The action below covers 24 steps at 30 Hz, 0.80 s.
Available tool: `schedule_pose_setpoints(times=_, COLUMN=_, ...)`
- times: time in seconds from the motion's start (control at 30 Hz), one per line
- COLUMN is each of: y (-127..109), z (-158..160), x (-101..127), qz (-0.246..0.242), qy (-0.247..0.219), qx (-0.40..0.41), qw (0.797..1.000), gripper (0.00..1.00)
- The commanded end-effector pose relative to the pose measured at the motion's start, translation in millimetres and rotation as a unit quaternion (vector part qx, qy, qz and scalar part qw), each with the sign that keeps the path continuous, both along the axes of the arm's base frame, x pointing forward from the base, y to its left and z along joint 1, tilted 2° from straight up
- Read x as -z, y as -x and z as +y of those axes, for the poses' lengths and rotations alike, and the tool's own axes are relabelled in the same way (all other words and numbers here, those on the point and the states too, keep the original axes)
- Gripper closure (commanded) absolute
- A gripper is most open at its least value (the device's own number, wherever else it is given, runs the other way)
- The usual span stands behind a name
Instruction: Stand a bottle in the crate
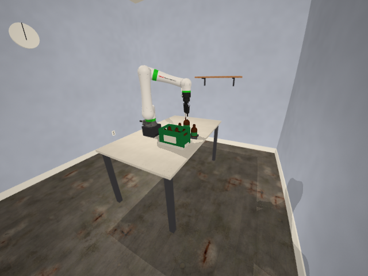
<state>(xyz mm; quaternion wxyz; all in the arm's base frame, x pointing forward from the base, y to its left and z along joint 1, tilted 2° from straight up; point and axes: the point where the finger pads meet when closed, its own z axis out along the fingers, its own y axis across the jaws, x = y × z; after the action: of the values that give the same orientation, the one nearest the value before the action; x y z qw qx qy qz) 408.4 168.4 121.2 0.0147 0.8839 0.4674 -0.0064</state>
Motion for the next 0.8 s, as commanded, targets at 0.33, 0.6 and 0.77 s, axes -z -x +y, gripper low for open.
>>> schedule_pose_setpoints(times=0.33, y=-0.2, z=0.1, x=-0.2, qz=0.000, qy=0.000, qx=0.000, qw=1.000, gripper=1.00)
schedule_pose_setpoints(times=0.6, y=-0.2, z=0.1, x=-1.9, qz=0.000, qy=0.000, qx=0.000, qw=1.000, gripper=1.00)
schedule_pose_setpoints(times=0.77, y=-0.1, z=0.2, x=-4.8, qz=0.000, qy=0.000, qx=0.000, qw=1.000, gripper=1.00)
